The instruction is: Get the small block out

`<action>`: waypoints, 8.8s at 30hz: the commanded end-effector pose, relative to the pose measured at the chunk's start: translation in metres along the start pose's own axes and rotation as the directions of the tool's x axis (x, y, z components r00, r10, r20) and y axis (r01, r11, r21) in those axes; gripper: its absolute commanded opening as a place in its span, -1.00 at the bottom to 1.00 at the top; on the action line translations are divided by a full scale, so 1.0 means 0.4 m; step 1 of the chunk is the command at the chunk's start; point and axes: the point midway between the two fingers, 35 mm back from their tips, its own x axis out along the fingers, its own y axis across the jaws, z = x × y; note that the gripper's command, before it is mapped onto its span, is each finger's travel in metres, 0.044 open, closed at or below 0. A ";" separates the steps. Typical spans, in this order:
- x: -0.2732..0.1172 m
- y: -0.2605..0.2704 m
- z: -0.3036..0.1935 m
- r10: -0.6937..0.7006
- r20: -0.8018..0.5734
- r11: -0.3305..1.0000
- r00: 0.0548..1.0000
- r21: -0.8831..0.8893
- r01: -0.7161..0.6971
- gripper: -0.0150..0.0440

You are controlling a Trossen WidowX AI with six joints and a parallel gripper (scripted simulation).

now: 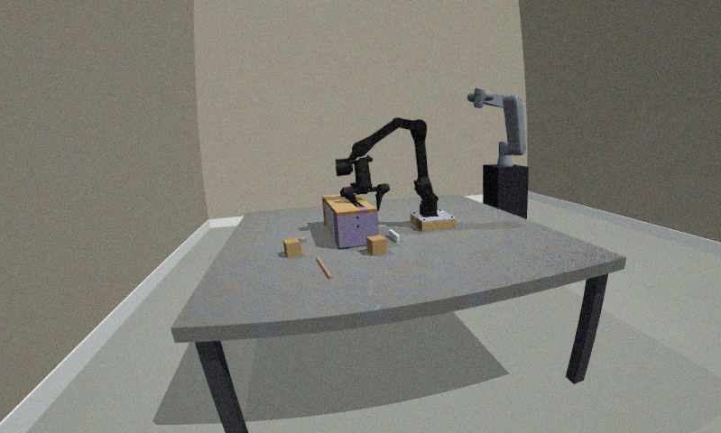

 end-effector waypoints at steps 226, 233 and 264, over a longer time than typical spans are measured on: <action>0.157 -0.105 -0.287 0.399 0.294 -0.007 0.869 0.948 -0.317 0.47; 0.185 -0.104 -0.279 0.399 0.294 -0.007 0.869 0.948 -0.317 0.47; 0.294 -0.115 -0.238 0.398 0.294 -0.007 0.869 0.948 -0.317 0.47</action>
